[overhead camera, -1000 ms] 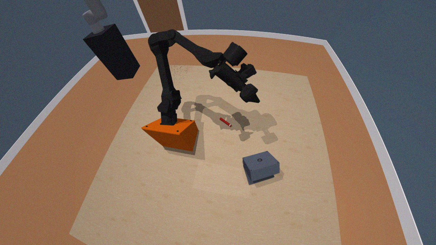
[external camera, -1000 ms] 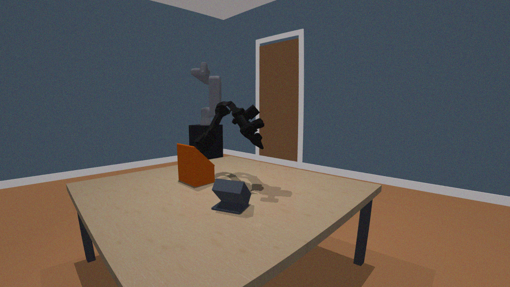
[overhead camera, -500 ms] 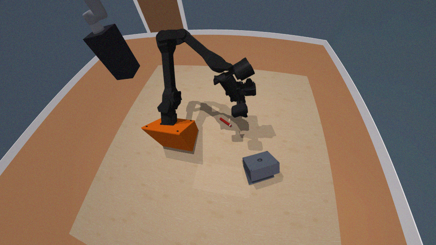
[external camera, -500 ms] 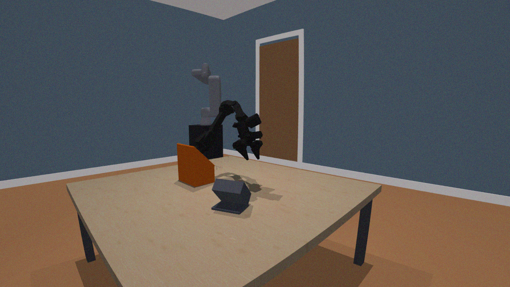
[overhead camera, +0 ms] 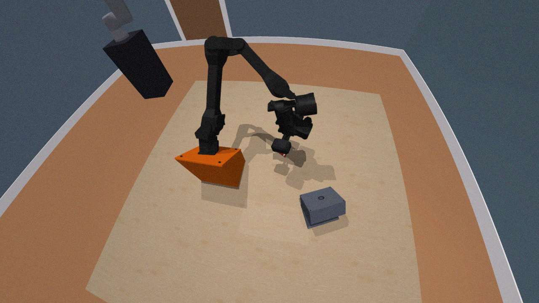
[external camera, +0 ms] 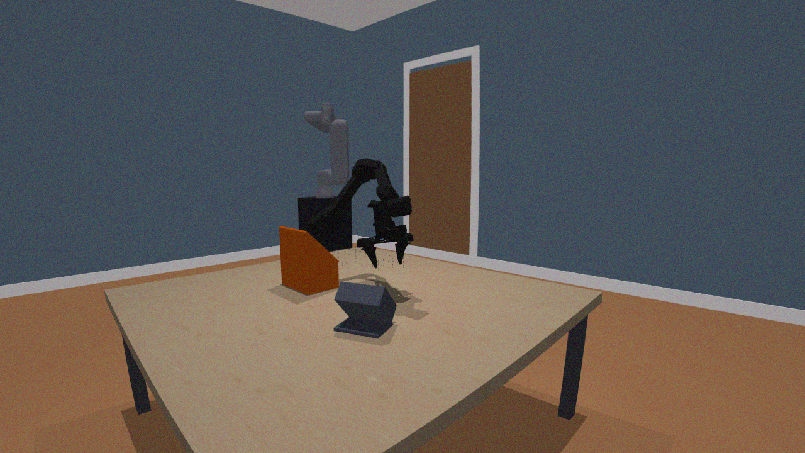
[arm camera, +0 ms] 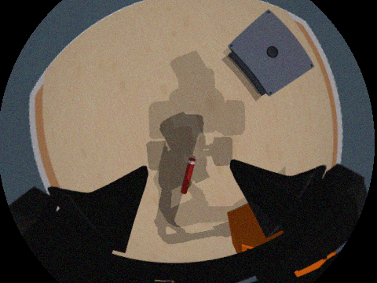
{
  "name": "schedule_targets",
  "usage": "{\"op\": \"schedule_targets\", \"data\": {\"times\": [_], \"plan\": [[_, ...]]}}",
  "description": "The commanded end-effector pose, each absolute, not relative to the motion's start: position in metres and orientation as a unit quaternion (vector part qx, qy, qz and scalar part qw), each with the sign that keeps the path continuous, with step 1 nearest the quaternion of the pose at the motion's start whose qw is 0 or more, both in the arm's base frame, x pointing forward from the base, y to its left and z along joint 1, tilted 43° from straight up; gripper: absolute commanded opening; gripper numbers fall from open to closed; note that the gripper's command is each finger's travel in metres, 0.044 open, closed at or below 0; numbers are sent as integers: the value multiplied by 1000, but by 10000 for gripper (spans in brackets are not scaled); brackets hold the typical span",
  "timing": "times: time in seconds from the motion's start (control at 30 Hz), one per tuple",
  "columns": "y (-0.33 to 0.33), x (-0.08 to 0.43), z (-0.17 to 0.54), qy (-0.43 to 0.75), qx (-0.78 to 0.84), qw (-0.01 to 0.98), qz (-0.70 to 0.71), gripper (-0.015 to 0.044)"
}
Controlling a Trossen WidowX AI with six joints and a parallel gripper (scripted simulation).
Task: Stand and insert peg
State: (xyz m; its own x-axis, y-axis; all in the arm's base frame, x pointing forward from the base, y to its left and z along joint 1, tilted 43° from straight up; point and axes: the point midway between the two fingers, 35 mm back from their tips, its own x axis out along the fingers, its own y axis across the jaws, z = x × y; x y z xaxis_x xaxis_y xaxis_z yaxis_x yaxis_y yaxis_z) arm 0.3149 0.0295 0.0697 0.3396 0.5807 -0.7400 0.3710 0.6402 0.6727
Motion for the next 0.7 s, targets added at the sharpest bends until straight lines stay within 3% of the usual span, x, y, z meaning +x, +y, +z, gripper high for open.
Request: {"op": "schedule_targets", "data": {"times": [0.0, 0.23, 0.67], "plan": [[38, 309, 63, 601, 449, 659, 57, 440], [50, 295, 51, 649, 491, 580, 19, 440], [58, 298, 42, 651, 492, 578, 18, 440]]}}
